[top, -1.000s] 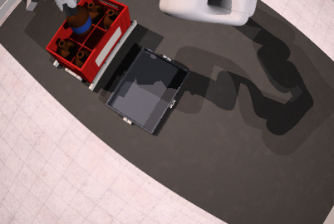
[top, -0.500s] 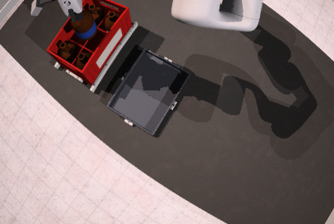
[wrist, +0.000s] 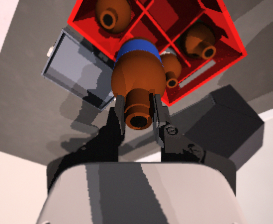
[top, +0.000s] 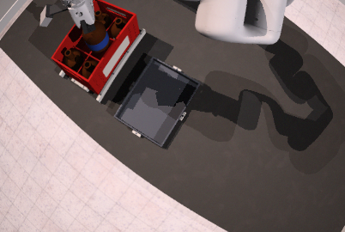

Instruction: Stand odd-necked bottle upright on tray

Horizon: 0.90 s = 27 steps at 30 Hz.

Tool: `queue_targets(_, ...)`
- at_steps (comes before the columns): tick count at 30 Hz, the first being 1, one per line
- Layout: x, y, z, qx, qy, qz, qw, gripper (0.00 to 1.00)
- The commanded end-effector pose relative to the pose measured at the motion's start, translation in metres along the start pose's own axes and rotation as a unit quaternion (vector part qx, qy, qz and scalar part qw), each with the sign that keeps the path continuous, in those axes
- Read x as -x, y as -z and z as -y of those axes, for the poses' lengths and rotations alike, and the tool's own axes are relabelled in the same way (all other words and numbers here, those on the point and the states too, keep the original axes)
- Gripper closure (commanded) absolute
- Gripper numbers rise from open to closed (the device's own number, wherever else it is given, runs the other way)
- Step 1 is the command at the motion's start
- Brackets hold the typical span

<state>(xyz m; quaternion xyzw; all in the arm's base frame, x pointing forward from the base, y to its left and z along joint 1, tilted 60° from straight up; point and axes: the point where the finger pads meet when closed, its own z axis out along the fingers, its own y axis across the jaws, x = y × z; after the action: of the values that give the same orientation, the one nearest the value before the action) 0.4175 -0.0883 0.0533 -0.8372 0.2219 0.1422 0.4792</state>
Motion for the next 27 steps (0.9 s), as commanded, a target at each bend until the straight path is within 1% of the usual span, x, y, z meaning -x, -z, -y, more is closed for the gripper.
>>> queue_targets(1, 0.006, 0.002, 0.009, 0.000, 0.000, -0.002, 1.000, 1.00)
queue_targets(27, 0.040, 0.001, 0.055, 0.000, 0.000, -0.002, 1.000, 1.00)
